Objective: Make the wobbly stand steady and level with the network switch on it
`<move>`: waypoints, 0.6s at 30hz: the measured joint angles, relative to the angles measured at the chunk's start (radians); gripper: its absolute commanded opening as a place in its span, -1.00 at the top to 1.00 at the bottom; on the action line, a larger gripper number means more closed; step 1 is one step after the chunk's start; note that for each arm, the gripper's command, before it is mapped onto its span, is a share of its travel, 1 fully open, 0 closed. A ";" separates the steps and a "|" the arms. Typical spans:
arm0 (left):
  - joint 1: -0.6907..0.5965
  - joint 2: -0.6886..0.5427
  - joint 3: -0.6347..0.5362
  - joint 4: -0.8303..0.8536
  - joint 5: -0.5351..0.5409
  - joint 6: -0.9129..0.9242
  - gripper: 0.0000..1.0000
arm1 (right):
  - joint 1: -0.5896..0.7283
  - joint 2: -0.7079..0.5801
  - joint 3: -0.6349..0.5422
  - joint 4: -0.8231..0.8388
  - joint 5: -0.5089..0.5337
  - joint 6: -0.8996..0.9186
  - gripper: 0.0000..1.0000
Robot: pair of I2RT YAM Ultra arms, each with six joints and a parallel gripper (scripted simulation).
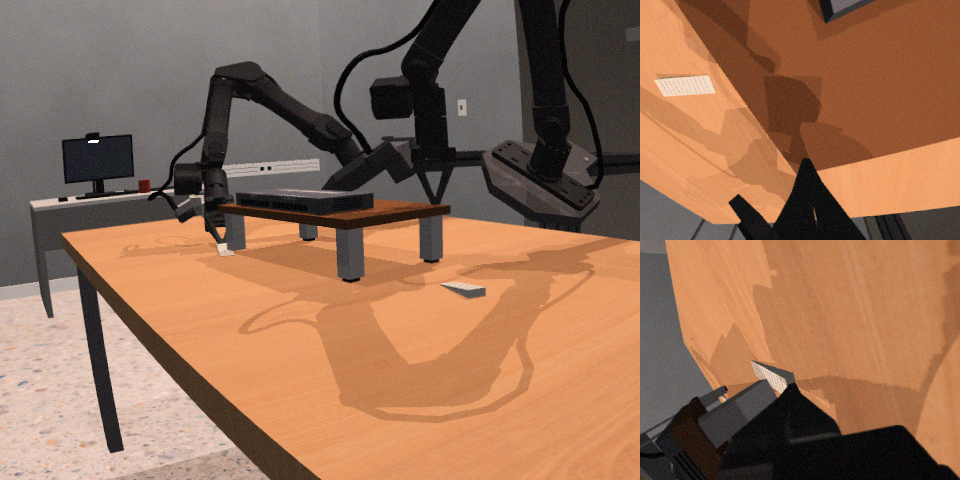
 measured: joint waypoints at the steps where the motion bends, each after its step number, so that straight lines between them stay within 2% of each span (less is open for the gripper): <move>1: 0.000 0.000 0.000 0.000 0.000 0.000 1.00 | 0.001 0.001 -0.001 0.002 0.003 0.002 1.00; 18: 0.000 0.000 0.000 0.000 0.000 0.000 1.00 | 0.014 -0.002 -0.006 0.009 0.032 0.018 1.00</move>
